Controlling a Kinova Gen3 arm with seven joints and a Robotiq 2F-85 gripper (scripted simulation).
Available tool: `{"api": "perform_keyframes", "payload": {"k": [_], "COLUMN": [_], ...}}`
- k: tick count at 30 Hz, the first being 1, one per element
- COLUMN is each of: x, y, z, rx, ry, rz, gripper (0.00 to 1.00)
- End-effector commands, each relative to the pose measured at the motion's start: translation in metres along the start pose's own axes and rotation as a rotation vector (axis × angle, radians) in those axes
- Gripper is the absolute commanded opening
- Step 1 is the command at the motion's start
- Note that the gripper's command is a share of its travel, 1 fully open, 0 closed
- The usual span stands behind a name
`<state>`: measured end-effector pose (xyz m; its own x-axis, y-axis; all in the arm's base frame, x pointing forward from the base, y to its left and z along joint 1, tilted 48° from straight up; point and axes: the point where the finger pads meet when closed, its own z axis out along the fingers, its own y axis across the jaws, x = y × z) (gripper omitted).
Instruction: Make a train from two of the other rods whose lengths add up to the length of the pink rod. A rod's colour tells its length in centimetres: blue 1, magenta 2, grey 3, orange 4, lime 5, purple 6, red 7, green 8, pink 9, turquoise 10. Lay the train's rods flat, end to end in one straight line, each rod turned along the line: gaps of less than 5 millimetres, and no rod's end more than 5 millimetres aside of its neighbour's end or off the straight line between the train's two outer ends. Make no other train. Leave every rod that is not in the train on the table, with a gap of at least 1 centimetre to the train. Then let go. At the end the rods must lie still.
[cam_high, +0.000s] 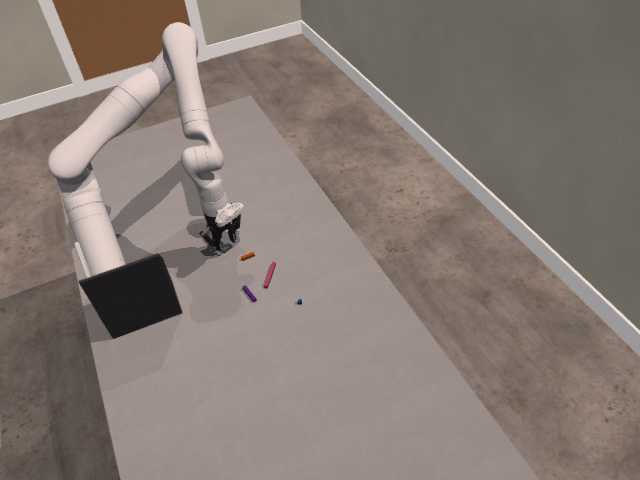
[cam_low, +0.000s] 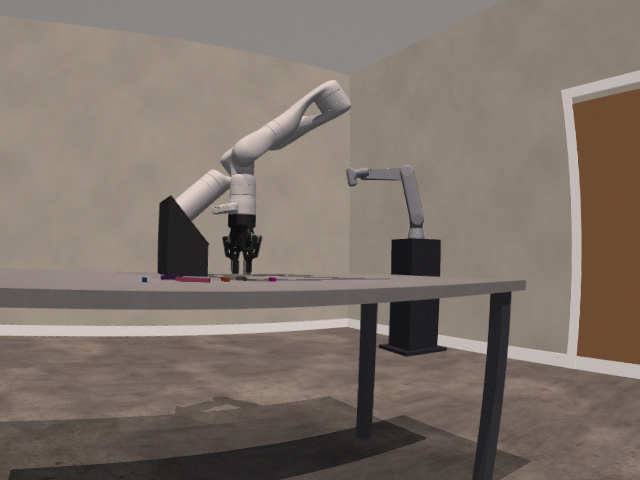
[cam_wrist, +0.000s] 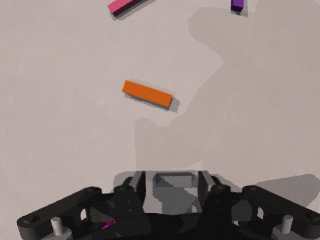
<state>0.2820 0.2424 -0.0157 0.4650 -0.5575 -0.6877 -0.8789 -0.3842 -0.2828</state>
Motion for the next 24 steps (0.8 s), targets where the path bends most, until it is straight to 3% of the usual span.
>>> {"api": "perform_keyframes", "payload": {"k": [1,24], "x": [-0.0003,-0.0003], "y": [0.0001,0.0002], "z": [0.0043,0.0142], "rx": [-0.003,-0.003], "ry": [0.000,0.000], "rz": [-0.001,-0.001], "gripper": [0.46,0.46]}}
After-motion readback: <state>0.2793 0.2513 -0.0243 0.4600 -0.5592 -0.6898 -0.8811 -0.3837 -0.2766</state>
